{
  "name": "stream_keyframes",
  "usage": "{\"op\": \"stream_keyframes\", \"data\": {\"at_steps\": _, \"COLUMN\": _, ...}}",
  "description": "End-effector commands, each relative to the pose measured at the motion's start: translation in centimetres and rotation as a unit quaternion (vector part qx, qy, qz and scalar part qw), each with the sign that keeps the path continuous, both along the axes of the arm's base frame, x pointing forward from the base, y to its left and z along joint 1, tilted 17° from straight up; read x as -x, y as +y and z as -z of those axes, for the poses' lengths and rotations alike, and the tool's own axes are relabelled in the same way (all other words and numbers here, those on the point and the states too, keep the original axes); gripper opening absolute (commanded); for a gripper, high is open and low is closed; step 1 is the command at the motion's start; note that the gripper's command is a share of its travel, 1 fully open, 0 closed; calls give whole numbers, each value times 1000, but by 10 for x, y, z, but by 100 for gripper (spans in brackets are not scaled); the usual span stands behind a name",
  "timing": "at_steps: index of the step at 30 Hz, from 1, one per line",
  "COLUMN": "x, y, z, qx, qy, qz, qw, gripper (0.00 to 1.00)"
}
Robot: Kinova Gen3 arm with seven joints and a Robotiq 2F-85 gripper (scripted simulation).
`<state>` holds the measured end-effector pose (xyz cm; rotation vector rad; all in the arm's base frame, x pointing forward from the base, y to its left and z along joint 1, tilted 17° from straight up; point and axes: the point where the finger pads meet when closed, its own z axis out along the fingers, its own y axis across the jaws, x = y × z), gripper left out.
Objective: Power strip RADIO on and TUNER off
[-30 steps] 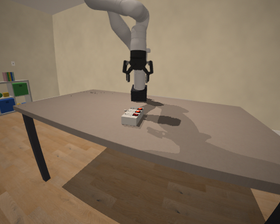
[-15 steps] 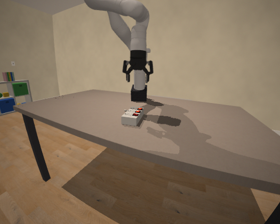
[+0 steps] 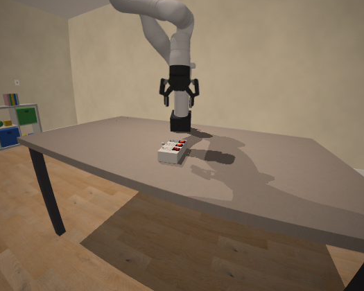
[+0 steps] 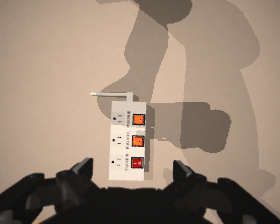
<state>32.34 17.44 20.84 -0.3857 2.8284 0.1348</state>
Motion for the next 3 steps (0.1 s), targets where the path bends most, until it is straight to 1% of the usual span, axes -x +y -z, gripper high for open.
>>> {"op": "stream_keyframes", "data": {"at_steps": 1, "x": 0, "y": 0, "z": 0, "qx": 0, "qy": 0, "qz": 0, "qw": 1000, "gripper": 100}}
{"op": "stream_keyframes", "data": {"at_steps": 3, "x": 0, "y": 0, "z": 0, "qx": 0, "qy": 0, "qz": 0, "qw": 1000, "gripper": 100}}
